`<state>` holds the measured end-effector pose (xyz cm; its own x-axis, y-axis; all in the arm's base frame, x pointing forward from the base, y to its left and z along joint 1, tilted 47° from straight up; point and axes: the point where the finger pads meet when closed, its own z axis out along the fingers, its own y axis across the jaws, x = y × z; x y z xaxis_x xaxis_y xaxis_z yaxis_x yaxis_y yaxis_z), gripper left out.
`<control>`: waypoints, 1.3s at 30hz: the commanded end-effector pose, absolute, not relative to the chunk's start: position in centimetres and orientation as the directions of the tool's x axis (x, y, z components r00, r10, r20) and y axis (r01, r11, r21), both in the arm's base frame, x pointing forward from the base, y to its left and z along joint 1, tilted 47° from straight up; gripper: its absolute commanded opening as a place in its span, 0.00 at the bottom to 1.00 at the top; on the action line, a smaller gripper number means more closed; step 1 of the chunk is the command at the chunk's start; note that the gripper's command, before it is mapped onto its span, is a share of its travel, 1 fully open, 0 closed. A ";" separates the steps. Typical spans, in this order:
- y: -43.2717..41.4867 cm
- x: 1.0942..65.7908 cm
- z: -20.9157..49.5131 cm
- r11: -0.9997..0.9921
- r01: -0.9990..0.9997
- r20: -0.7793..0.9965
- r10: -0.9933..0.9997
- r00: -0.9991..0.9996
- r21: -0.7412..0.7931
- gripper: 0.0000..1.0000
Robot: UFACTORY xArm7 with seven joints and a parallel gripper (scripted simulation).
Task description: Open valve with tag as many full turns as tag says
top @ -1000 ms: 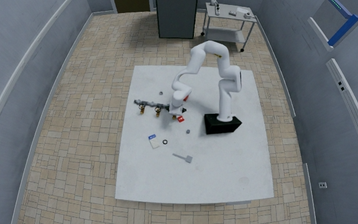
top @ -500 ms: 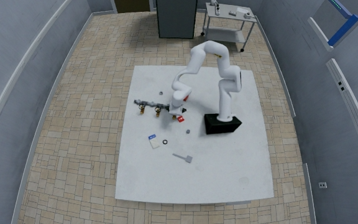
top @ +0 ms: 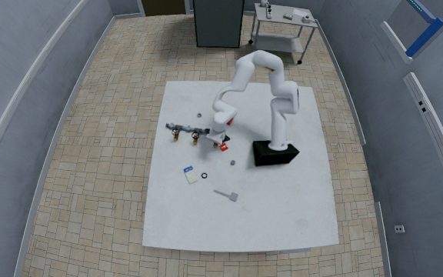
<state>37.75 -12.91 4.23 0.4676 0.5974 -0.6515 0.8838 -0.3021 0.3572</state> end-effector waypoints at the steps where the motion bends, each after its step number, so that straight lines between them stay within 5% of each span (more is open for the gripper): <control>1: -12.7 37.9 4.3 -0.402 0.780 -0.569 0.534 0.625 0.479 1.00; 8: -12.7 37.9 4.3 -0.595 0.434 -0.307 0.307 0.901 0.676 1.00; 10: -12.7 37.9 4.3 -0.595 0.434 -0.307 0.307 0.901 0.676 1.00; 19: -12.7 37.9 4.3 -0.670 -0.153 0.124 -0.092 0.988 0.726 1.00; 27: -12.7 37.9 4.2 -0.596 -0.499 0.371 -0.334 0.867 0.630 1.00; 28: -12.7 37.9 4.2 -0.527 -0.643 0.478 -0.431 0.765 0.555 1.00; 39: -12.7 37.9 4.2 -0.174 -0.971 0.714 -0.658 0.239 0.165 1.00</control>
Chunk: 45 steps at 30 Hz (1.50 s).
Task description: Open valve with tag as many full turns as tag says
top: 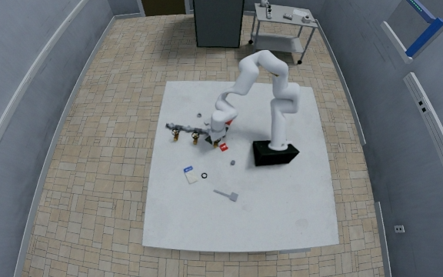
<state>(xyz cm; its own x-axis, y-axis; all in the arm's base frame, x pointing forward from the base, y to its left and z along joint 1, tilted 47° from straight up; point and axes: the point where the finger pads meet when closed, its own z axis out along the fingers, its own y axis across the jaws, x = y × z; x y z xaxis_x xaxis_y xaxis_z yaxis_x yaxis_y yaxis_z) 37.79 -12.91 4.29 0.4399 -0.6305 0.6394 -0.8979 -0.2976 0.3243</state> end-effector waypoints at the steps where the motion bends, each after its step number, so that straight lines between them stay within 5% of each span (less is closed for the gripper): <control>1: -12.7 37.9 4.2 -0.134 -0.984 0.725 -0.665 0.179 0.120 1.00; 14: -12.7 37.9 4.2 0.015 -0.998 0.742 -0.668 -0.052 -0.056 1.00; 15: -12.7 37.9 4.2 0.015 -0.998 0.742 -0.668 -0.052 -0.056 0.00; 45: -12.7 37.9 4.2 -0.009 -1.000 0.744 -0.668 -0.017 -0.030 0.00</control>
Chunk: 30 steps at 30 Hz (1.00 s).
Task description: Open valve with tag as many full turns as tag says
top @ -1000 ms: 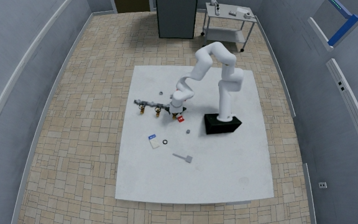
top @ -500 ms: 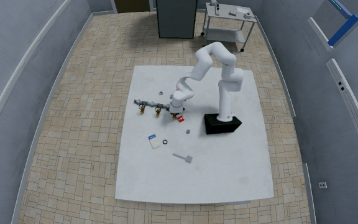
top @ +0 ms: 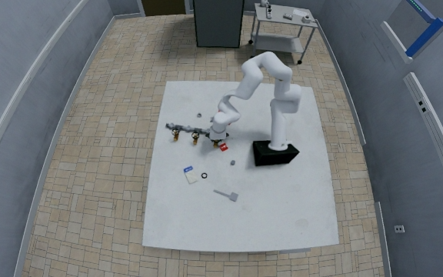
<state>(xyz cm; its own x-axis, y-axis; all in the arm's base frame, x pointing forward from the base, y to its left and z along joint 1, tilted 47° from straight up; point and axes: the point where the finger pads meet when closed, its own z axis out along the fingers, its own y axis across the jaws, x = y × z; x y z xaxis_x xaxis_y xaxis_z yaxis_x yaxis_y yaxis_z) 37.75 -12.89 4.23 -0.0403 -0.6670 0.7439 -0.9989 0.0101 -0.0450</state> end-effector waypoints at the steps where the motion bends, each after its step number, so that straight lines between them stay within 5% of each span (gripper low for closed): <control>1: -12.7 37.9 4.2 -0.021 -1.000 0.744 -0.668 0.002 -0.017 0.00; 13: -12.7 37.9 4.2 -0.302 -0.905 0.681 -0.596 0.425 0.300 0.00; 22: -12.7 37.9 4.3 -0.583 -0.515 0.399 -0.326 0.857 0.629 0.00; 30: -12.7 37.9 4.3 -0.656 -0.220 0.182 -0.128 0.975 0.722 0.00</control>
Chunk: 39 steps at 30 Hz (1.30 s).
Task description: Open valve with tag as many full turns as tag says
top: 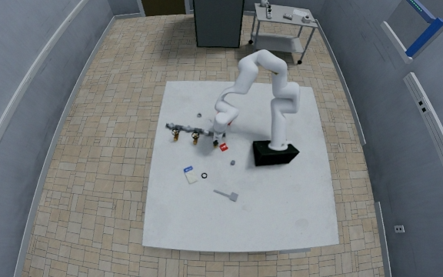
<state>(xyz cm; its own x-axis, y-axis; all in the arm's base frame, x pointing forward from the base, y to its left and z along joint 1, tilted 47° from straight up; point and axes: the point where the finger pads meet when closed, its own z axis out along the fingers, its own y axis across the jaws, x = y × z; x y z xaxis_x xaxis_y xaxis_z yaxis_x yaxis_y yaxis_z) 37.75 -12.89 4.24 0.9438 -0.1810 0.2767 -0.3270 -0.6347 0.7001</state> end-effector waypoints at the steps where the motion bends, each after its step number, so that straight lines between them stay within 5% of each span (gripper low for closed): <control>1: -12.7 37.9 4.3 -0.660 -0.184 0.155 -0.103 0.983 0.728 0.00; 11: -12.7 37.9 4.3 -0.668 -0.052 0.056 -0.015 0.998 0.742 0.00; 12: -12.7 37.9 4.3 -0.668 -0.052 0.056 -0.015 0.998 0.742 1.00; 39: -12.7 37.9 4.3 -0.668 -0.061 0.063 -0.021 0.998 0.742 1.00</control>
<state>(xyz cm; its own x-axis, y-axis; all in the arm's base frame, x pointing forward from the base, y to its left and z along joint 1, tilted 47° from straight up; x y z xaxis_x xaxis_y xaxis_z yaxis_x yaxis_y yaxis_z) 37.74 -12.91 4.23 0.9983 -0.0197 0.0552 -0.0543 -0.6665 0.7435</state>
